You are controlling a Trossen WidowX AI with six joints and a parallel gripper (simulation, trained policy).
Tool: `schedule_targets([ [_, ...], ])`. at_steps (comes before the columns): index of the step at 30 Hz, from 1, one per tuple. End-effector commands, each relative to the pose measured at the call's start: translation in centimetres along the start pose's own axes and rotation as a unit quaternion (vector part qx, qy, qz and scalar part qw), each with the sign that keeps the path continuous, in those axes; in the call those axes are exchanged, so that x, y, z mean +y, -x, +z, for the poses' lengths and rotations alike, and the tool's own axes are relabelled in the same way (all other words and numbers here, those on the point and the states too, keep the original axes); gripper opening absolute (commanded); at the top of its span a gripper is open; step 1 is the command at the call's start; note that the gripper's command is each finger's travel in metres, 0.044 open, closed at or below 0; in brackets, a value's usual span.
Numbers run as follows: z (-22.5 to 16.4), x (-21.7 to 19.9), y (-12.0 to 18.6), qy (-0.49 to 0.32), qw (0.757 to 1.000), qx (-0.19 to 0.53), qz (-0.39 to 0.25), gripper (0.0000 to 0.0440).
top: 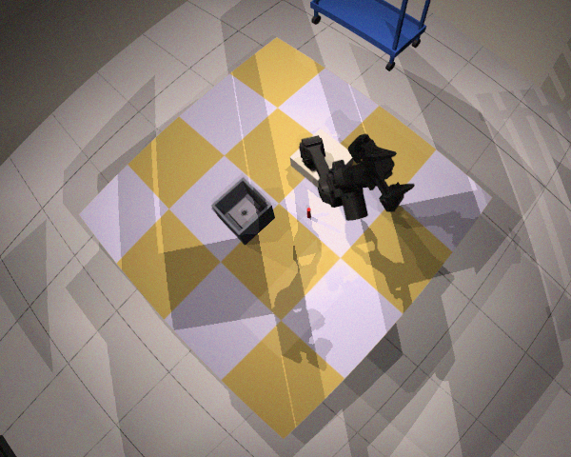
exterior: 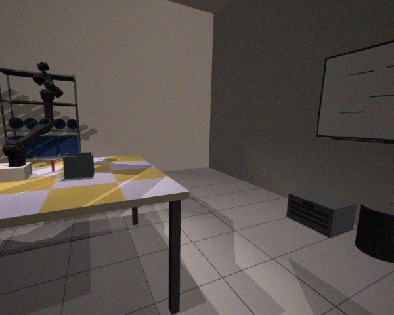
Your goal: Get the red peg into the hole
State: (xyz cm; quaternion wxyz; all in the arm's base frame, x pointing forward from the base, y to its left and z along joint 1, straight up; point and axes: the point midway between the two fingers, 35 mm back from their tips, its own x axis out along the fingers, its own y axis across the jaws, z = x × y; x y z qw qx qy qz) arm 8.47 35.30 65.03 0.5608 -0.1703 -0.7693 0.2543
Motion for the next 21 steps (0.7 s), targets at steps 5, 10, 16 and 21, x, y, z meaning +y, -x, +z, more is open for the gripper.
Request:
schedule_targets([
  [5,5.5,-6.0,-1.4,0.003,0.995,-0.047,-0.087,0.0409],
  [10,8.9,-10.2,-1.3,-0.001,0.986,-0.080,-0.147,0.0408],
  [16,12.4,-15.0,-0.5,-0.017,0.969,-0.117,-0.217,0.0409],
  [21,15.0,-18.9,0.8,-0.038,0.949,-0.147,-0.275,0.0409],
])
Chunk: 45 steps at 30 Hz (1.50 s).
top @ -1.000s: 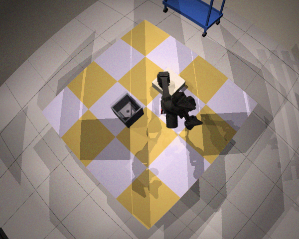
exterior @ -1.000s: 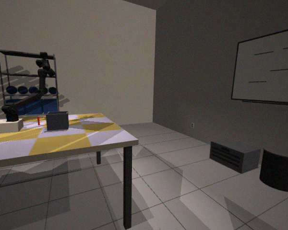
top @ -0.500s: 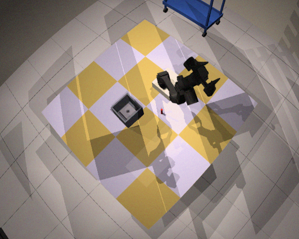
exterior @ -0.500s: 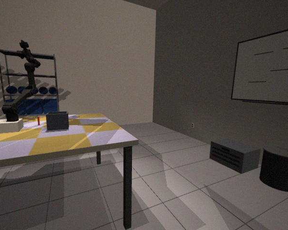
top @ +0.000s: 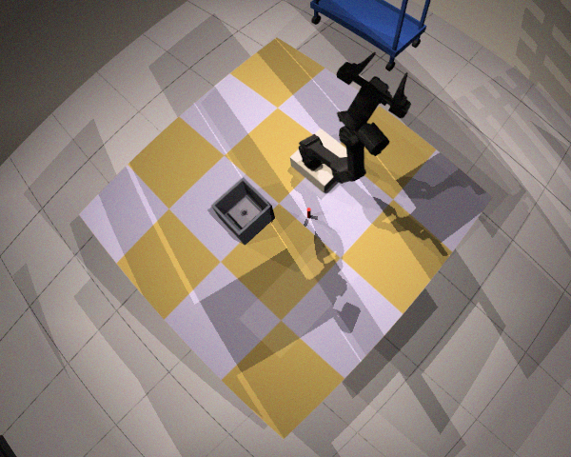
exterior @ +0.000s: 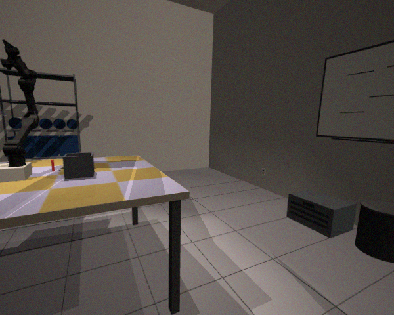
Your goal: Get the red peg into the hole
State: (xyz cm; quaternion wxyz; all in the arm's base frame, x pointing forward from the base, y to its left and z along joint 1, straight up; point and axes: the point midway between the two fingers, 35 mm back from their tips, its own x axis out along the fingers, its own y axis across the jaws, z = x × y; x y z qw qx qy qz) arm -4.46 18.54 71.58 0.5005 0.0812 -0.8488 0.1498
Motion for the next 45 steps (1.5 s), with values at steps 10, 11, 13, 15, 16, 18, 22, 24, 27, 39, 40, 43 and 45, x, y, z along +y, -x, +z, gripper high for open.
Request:
schedule_targets([
  [10,5.8,-9.5,-1.3,-0.060,0.984,-0.065,-0.155,0.0408],
  [11,6.1,-10.3,-1.3,-0.066,0.981,-0.070,-0.168,0.0407],
  [13,6.9,-11.8,-1.1,-0.078,0.975,-0.081,-0.193,0.0407],
  [15,7.6,-13.3,-0.8,-0.090,0.968,-0.092,-0.218,0.0407],
  [16,7.9,-14.1,-0.7,-0.096,0.964,-0.097,-0.230,0.0407],
  [18,8.4,-15.5,-0.3,-0.108,0.955,-0.107,-0.254,0.0406],
  [22,9.4,-18.3,0.7,-0.133,0.936,-0.126,-0.301,0.0406],
  [24,9.8,-19.7,1.3,-0.145,0.925,-0.136,-0.324,0.0405],
  [27,10.2,-21.6,2.3,-0.163,0.908,-0.149,-0.357,0.0405],
  [39,10.6,-28.0,7.3,-0.230,0.826,-0.194,-0.477,0.0404],
  [40,10.6,-28.4,7.8,-0.236,0.818,-0.197,-0.486,0.0404],
  [43,10.3,-29.6,9.2,-0.251,0.795,-0.207,-0.512,0.0405],
  [45,10.2,-30.3,10.2,-0.261,0.780,-0.213,-0.528,0.0406],
])
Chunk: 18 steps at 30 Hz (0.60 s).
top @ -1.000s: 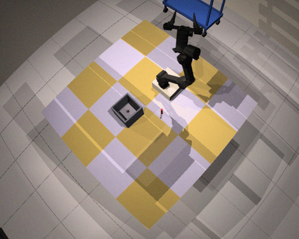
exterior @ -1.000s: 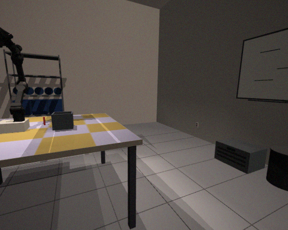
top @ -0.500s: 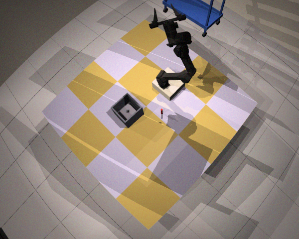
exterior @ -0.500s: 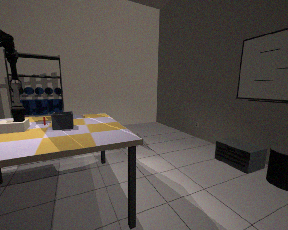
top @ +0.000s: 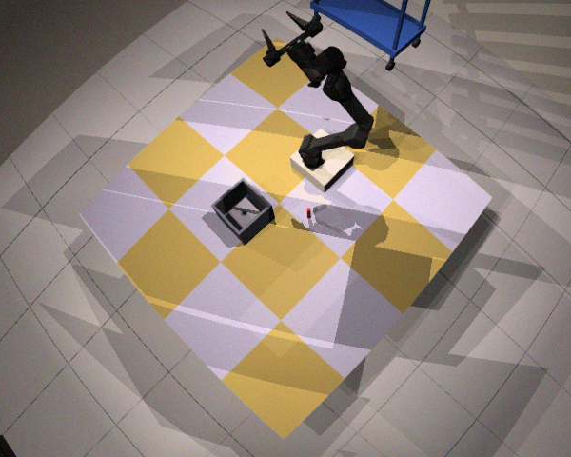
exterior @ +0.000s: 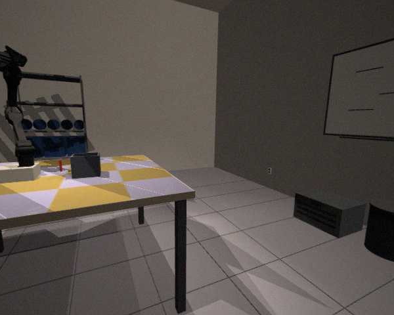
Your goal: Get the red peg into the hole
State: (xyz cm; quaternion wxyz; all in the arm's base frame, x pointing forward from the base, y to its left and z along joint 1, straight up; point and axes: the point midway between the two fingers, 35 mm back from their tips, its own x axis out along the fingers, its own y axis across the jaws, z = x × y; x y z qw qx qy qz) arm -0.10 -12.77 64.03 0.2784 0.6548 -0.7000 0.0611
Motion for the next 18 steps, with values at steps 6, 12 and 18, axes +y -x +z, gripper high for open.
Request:
schedule_targets([
  [6,2.1,-4.5,-0.8,-0.041,0.995,-0.027,-0.091,0.0406],
  [12,3.2,-7.9,-0.6,-0.069,0.984,-0.044,-0.158,0.0405],
  [18,4.0,-11.2,0.0,-0.094,0.968,-0.060,-0.223,0.0404],
])
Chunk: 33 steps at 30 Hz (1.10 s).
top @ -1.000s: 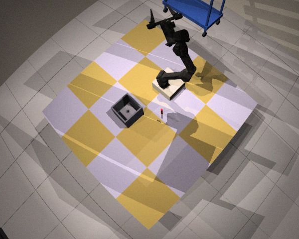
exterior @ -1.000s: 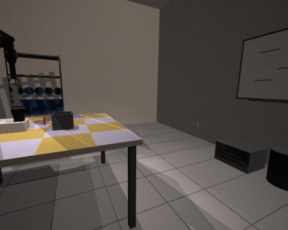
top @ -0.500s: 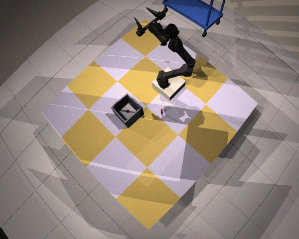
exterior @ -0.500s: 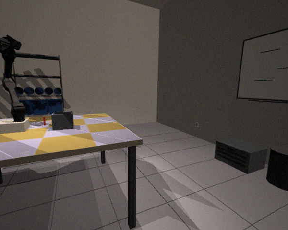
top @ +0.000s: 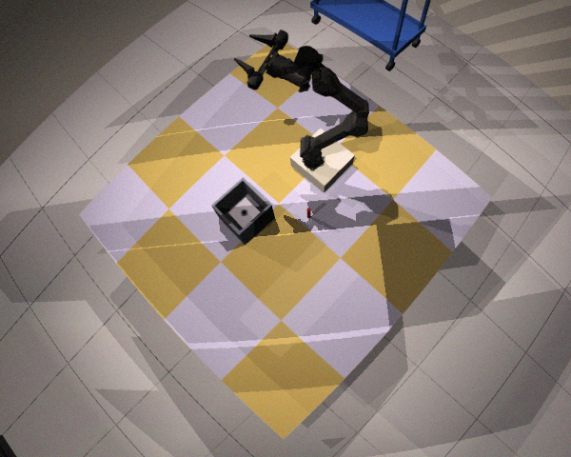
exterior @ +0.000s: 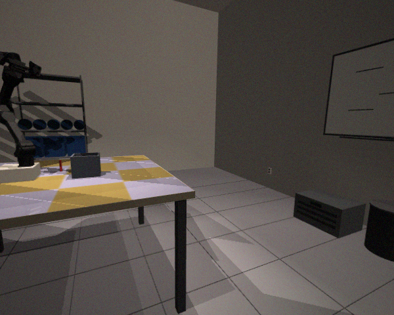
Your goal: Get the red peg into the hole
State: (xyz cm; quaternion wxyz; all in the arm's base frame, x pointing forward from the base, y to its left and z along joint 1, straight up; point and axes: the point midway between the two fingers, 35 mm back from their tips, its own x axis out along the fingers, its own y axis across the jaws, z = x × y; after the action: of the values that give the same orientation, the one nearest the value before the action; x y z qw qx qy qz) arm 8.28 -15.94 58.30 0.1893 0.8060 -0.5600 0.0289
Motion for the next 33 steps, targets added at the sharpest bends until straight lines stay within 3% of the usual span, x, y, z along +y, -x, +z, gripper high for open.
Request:
schedule_targets([
  [1,0.8,-1.7,-0.4,-0.012,0.999,-0.010,-0.033,0.0404],
  [17,3.9,-10.4,0.1,-0.060,0.975,-0.058,-0.206,0.0403],
  [33,6.6,-19.0,3.9,-0.065,0.918,-0.107,-0.376,0.0401],
])
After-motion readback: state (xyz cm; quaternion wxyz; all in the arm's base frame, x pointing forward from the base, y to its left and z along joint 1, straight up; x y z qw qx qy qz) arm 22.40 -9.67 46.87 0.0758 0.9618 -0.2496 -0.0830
